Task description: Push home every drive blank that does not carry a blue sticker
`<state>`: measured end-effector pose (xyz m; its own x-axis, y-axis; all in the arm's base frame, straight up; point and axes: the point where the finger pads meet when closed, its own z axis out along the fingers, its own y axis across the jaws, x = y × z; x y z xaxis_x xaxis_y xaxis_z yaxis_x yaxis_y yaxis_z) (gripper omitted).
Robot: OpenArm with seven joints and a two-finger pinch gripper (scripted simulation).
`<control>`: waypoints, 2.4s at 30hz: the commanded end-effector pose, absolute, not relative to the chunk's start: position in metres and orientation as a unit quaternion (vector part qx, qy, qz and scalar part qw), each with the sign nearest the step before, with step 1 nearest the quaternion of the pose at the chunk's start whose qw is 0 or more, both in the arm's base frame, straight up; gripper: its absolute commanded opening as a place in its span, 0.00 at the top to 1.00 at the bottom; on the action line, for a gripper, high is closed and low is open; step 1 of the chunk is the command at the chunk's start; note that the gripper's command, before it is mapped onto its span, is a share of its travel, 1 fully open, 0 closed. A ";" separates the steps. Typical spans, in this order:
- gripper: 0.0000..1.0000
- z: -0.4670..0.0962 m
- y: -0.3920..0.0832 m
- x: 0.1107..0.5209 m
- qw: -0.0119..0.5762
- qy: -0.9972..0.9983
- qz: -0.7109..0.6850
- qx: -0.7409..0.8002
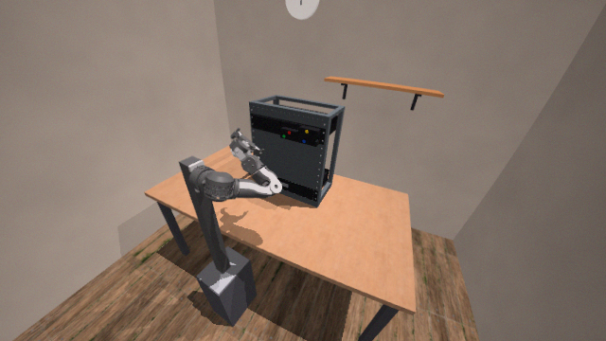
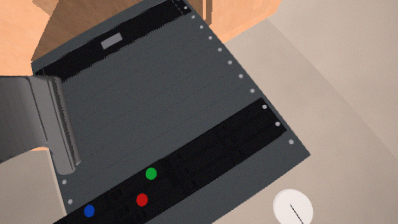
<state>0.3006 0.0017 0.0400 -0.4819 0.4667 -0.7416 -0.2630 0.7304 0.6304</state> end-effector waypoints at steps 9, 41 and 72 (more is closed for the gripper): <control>0.00 0.041 0.001 0.301 0.506 0.780 0.362 0.065; 0.00 0.054 -0.040 0.312 0.494 0.729 0.433 0.192; 0.00 0.062 -0.185 0.314 0.489 0.516 0.514 0.480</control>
